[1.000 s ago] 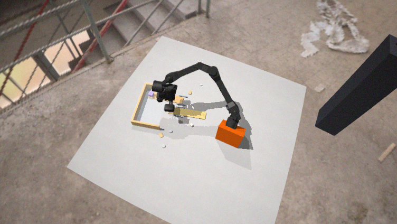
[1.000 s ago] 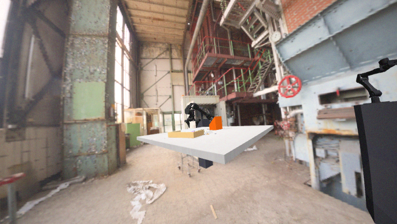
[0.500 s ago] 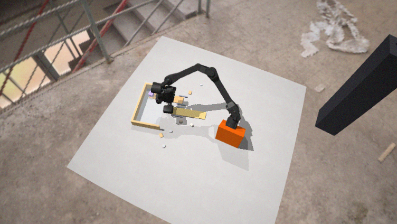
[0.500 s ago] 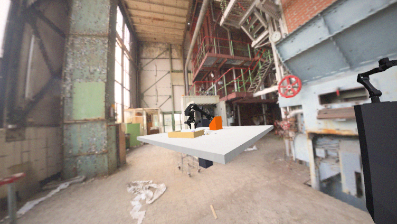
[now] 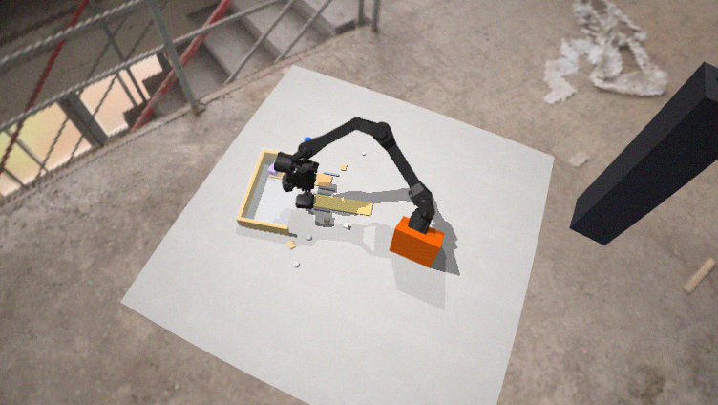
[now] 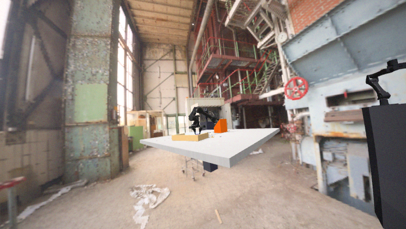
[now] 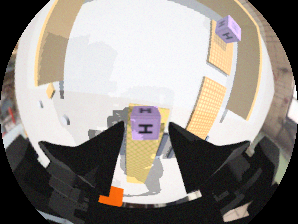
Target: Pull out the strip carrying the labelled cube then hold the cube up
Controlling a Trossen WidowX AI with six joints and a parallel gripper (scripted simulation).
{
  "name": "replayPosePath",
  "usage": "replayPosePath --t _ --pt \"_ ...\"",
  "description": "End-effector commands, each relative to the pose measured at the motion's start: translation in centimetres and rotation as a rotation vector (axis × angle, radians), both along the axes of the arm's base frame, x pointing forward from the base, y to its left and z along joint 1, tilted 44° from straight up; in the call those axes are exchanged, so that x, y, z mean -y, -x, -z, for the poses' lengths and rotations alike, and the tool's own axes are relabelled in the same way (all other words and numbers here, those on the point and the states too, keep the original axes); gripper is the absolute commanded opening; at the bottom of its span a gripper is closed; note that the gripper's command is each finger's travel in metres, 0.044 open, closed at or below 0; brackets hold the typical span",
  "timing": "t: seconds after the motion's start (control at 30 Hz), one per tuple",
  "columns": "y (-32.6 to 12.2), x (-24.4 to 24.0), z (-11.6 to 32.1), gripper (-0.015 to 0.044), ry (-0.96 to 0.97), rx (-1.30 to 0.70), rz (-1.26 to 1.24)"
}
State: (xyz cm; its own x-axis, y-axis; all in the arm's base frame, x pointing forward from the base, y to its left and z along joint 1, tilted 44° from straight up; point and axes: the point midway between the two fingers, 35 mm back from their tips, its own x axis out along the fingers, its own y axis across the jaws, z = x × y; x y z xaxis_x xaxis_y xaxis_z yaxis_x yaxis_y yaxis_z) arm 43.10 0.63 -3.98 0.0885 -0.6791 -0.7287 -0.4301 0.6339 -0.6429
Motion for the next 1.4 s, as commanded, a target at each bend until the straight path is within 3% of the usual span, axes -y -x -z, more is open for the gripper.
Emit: replayPosePath --t 0.0,0.37,0.5,0.7,0.83,1.37 --pt "0.1 0.6 0.8 0.0250 0.009 -0.012 -0.002" --pt "0.1 1.1 1.3 0.0250 0.010 -0.011 -0.002" --pt "0.1 1.0 1.1 0.0145 0.003 -0.005 0.003" --pt "0.1 1.0 1.1 0.0105 0.003 -0.005 0.003" --pt "0.3 0.9 1.0 0.0000 0.003 -0.006 0.002" --pt "6.4 -1.3 -1.8 0.0000 0.008 -0.015 -0.002"
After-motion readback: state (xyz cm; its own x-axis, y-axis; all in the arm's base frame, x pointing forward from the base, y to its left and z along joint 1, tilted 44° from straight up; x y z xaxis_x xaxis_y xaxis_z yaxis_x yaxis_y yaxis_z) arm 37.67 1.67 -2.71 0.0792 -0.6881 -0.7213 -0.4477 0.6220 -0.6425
